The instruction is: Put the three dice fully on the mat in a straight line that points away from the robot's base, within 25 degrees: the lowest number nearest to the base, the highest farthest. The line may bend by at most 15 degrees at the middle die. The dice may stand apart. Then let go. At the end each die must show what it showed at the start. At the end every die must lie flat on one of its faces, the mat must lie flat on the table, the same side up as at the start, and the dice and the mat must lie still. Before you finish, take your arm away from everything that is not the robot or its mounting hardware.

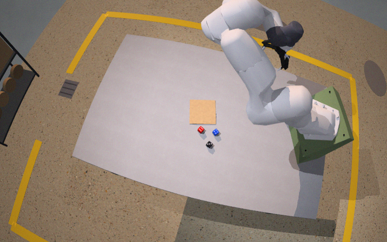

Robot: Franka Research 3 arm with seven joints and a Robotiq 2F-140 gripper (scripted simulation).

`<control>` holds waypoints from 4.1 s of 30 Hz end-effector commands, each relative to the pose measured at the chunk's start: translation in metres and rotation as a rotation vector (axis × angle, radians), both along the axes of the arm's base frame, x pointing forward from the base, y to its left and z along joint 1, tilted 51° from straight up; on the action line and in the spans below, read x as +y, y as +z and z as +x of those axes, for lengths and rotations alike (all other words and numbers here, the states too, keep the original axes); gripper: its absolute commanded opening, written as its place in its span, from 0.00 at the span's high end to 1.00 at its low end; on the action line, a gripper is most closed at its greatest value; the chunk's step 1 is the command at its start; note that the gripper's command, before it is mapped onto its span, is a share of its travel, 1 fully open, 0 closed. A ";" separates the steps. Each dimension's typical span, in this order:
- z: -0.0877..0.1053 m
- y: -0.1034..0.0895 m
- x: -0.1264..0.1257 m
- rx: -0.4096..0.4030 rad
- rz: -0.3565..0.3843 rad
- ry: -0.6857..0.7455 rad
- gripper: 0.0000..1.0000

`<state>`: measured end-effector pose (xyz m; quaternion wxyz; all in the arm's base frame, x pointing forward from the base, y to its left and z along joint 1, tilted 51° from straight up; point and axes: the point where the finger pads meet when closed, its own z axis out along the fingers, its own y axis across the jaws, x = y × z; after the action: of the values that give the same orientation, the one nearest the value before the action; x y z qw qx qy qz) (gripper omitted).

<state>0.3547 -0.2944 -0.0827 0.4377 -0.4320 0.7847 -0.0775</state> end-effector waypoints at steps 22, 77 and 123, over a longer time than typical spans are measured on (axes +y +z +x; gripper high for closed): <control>0.006 0.008 0.006 0.040 -0.107 0.065 0.00; 0.071 0.085 0.070 0.032 -0.375 0.316 0.00; 0.105 0.150 0.148 -0.032 -0.575 0.506 0.00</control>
<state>0.4613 -0.1485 0.0659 0.3218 -0.7094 0.5989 -0.1859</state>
